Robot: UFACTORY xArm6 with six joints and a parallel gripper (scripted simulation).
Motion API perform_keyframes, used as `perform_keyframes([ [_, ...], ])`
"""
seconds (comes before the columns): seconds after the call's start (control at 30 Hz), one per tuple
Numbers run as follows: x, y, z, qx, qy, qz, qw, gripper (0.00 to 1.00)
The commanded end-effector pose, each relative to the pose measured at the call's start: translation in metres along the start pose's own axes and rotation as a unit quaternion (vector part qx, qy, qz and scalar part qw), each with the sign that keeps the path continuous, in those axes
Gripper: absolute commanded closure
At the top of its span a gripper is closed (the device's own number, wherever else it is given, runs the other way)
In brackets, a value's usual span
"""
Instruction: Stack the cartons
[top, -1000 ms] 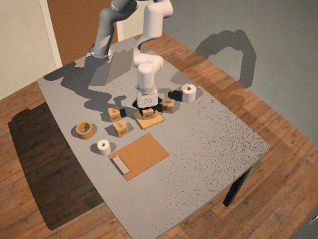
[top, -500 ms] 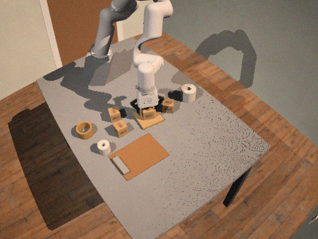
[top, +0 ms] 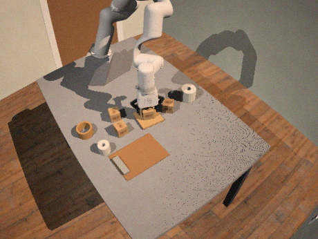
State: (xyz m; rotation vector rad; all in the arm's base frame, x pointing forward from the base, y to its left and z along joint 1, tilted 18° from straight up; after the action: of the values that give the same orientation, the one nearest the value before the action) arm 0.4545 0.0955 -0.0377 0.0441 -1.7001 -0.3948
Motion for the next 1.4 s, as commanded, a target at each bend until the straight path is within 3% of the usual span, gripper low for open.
perform_keyframes([
  [0.0,0.001,0.001,-0.001,0.0,-0.001,0.0,1.0,0.0],
  [0.13,0.007,0.001,-0.001,0.0,-0.002,-0.001,1.0,0.0],
  [0.3,0.046,0.0,-0.001,0.0,-0.002,-0.002,1.0,0.0],
  [0.47,0.062,0.0,0.0,0.0,-0.002,-0.001,1.0,0.0],
  [1.37,0.063,-0.001,0.0,0.0,-0.002,-0.001,1.0,0.0],
])
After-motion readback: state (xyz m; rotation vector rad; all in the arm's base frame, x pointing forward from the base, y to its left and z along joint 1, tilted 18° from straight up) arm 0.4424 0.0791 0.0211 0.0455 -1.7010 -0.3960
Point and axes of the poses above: the point where the finger pads meet when closed, its own x axis back along the fingers, its own y axis across the jaws, z = x × y, the point moved 1 cm from there along x, back along the fingers, and after that the axes turned 5 degrees about x, right-handed, at the moved point
